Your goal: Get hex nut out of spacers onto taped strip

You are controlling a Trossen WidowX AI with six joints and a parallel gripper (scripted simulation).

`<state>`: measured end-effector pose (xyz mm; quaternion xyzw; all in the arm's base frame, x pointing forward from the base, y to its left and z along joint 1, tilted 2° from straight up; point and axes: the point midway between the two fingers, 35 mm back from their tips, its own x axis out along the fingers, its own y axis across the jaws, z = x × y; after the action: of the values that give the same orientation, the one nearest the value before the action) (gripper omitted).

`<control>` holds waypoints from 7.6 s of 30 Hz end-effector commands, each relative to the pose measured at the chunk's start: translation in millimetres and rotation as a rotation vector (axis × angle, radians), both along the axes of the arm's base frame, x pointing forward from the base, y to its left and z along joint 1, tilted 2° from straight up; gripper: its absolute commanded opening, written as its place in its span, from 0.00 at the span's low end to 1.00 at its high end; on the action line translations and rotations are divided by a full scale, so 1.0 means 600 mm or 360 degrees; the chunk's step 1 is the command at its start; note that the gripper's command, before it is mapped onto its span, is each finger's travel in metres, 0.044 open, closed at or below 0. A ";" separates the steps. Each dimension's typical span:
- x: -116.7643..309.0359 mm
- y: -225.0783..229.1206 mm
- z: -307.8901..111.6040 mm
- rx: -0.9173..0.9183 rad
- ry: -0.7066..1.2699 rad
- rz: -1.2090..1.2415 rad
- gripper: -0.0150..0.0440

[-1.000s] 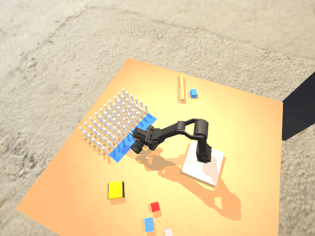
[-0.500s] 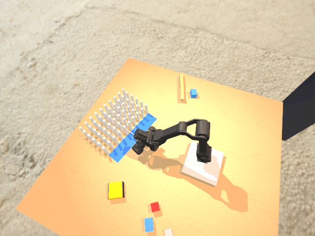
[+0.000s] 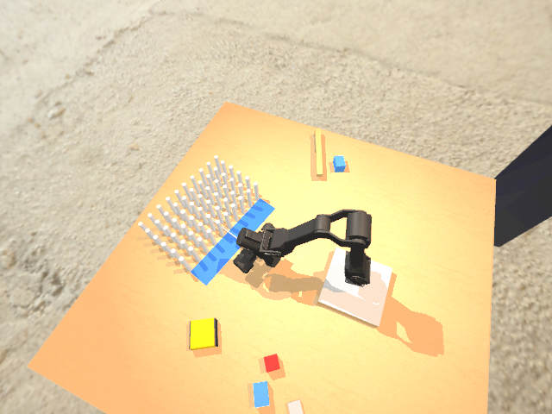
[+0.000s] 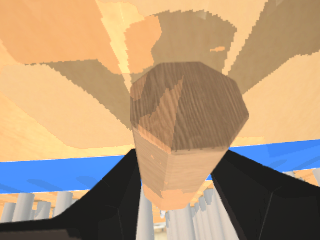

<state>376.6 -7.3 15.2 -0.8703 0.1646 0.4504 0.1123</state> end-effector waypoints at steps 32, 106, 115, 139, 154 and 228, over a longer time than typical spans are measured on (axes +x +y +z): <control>-0.041 0.016 0.000 0.0006 0.0004 -0.0006 0.25; -0.125 0.053 -0.001 0.0009 0.0011 -0.0005 0.25; -0.136 0.057 -0.001 0.0010 0.0012 -0.0005 0.25; -0.164 0.069 -0.001 0.0011 0.0014 -0.0005 0.25; -0.170 0.072 0.006 0.0011 0.0015 -0.0005 0.25; -0.214 0.084 0.240 0.0027 0.0030 -0.0044 0.25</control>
<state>248.4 44.4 161.7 -0.8660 0.1661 0.4570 0.1166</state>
